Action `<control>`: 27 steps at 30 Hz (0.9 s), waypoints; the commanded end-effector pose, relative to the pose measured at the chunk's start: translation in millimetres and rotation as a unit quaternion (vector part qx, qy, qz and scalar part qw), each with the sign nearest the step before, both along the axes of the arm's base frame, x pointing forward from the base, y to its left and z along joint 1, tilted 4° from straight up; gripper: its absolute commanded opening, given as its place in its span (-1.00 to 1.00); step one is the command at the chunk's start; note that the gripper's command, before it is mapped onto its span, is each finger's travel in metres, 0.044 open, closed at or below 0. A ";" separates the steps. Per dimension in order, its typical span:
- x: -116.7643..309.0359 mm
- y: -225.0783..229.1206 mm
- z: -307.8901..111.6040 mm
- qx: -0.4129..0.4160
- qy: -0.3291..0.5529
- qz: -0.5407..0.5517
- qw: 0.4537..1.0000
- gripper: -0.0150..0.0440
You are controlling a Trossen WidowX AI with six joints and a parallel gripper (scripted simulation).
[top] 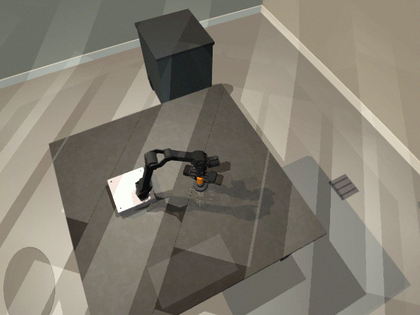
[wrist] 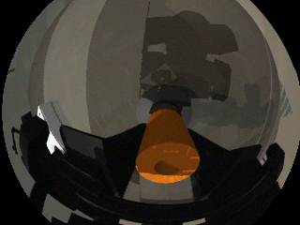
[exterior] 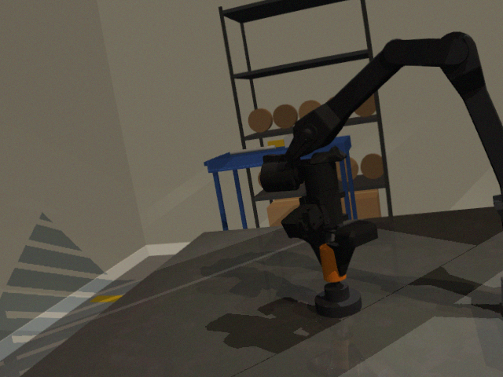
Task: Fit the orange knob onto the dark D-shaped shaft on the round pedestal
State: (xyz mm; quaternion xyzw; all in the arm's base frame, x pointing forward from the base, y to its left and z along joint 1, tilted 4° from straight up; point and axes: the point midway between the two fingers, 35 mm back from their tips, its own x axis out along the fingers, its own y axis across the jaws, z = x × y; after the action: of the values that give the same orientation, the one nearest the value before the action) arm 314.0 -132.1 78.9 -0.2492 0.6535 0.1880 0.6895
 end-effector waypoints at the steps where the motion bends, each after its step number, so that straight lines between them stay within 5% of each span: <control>1: 0.3 0.4 -0.5 0.003 -0.002 -0.020 1.000 -0.49; 27: 0.2 0.2 4.7 0.000 0.001 0.022 1.000 -0.49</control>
State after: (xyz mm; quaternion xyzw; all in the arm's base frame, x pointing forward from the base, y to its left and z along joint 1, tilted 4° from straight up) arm 314.2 -132.1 84.9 -0.2553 0.6513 0.1941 0.6877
